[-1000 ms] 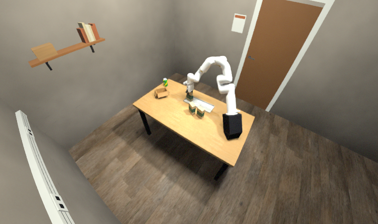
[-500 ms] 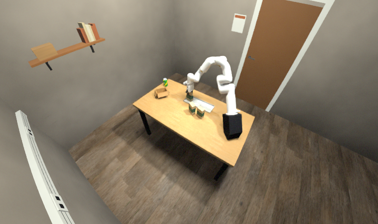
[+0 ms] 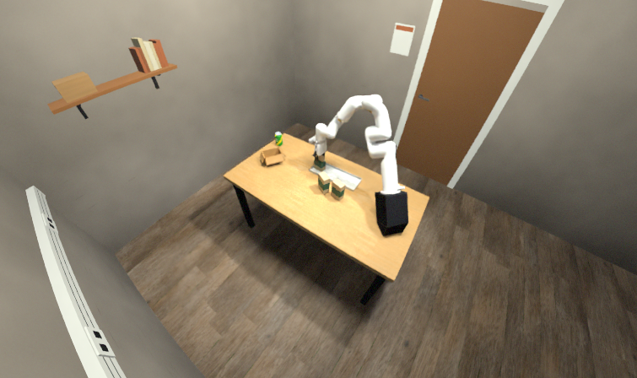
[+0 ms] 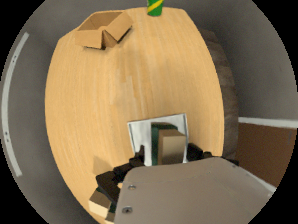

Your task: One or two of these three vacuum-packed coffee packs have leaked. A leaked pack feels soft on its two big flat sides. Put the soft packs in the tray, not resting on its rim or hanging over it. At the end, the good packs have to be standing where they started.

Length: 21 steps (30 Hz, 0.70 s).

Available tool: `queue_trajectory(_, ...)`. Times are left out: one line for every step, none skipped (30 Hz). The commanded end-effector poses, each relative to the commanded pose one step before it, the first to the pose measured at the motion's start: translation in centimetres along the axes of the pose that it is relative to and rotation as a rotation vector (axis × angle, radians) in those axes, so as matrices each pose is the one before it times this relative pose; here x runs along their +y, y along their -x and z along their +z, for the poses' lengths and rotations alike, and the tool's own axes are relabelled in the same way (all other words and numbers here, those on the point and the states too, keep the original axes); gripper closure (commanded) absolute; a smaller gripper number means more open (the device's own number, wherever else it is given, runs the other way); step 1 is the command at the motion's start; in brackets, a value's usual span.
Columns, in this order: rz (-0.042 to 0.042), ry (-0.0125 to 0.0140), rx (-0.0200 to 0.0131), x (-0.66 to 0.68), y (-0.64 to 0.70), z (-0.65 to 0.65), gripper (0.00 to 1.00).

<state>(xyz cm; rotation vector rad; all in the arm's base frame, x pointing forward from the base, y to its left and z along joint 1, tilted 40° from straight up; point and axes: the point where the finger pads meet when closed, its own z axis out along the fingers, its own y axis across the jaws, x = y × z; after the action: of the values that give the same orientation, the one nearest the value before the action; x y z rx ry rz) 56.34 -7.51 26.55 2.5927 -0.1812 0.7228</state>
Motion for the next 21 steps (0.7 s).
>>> queue_trajectory(-0.00103,-0.00105,0.00365,-0.089,-0.143,-0.473,0.16)
queue_trajectory(-0.00003,0.00005,-0.00003,0.000,0.001,-0.204,0.16)
queue_trajectory(0.00001,-0.00003,0.00000,0.000,0.000,-0.247,0.16)
queue_trajectory(-0.00003,0.00005,-0.00005,0.000,0.002,-0.299,0.16)
queue_trajectory(0.00002,-0.00003,0.00000,0.000,0.000,-0.353,0.16)
queue_trajectory(0.00002,-0.00003,0.00003,0.000,-0.001,-0.418,0.16)
queue_trajectory(0.00000,0.00001,-0.00001,0.000,0.000,-0.491,0.16)
queue_trajectory(-0.00002,0.00004,-0.00003,0.000,0.000,-0.565,0.16)
queue_trajectory(0.00000,0.00001,0.00000,0.000,0.000,-0.631,0.16)
queue_trajectory(0.00003,-0.00006,0.00005,0.000,-0.001,-0.683,0.16)
queue_trajectory(-0.00002,0.00006,-0.00003,0.000,0.000,-0.718,0.16)
queue_trajectory(0.00000,0.00000,0.00000,0.000,0.000,0.000,0.16)
queue_trajectory(0.00000,0.00000,0.00000,0.000,0.000,0.000,0.16)
queue_trajectory(0.00002,-0.00005,0.00003,0.000,0.000,-0.721,0.16)
queue_trajectory(-0.00001,0.00004,-0.00002,0.000,0.000,-0.696,0.16)
queue_trajectory(0.00001,-0.00003,0.00002,0.000,0.000,-0.632,0.16)
queue_trajectory(0.00001,-0.00003,0.00001,0.000,0.000,-0.538,0.16)
queue_trajectory(0.00000,0.00002,-0.00001,0.000,0.000,-0.422,0.16)
queue_trajectory(0.00000,0.00003,-0.00001,0.000,0.000,-0.293,0.16)
queue_trajectory(0.00000,-0.00002,0.00001,0.000,0.000,-0.167,0.16)
queue_trajectory(0.00000,-0.00002,0.00001,0.000,0.000,-0.067,0.16)
